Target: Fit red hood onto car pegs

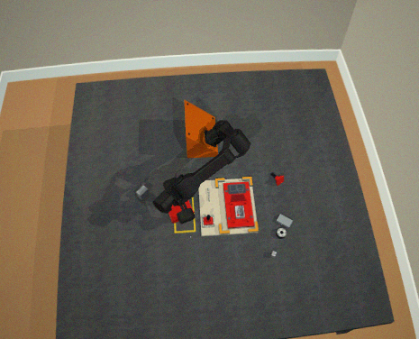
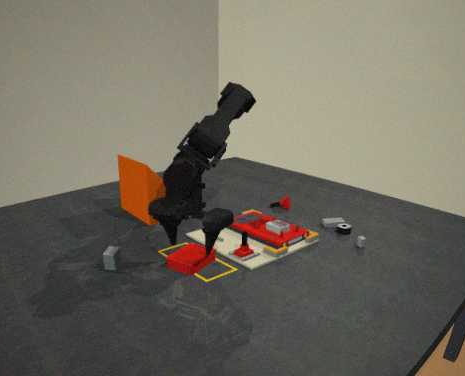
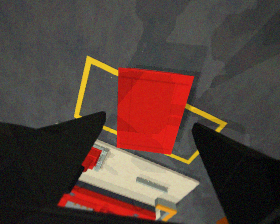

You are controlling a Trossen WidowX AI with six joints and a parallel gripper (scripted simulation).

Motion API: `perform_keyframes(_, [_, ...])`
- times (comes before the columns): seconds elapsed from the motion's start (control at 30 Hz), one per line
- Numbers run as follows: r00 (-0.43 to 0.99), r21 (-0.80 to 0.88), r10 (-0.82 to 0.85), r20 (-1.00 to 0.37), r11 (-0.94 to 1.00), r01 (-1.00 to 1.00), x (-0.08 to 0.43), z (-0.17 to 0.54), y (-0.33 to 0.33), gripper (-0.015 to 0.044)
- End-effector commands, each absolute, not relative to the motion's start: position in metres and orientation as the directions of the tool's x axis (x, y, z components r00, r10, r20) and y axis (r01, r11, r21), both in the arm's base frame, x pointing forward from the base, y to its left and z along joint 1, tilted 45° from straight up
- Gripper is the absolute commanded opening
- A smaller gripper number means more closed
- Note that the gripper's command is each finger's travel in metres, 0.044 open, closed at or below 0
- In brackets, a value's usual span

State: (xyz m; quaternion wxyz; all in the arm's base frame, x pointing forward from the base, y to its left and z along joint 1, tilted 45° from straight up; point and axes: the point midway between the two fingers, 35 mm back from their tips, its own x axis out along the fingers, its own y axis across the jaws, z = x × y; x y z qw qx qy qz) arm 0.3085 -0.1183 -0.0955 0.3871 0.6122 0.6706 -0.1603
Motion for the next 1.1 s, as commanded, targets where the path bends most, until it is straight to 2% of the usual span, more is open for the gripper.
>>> perform_keyframes(0.0, [0.051, 0.257, 0.701, -0.711, 0.191, 0.947, 0.308, -0.097, -0.115, 0.044])
perform_keyframes(1.07, [0.051, 0.257, 0.702, -0.71, 0.191, 0.947, 0.309, -0.108, -0.104, 0.044])
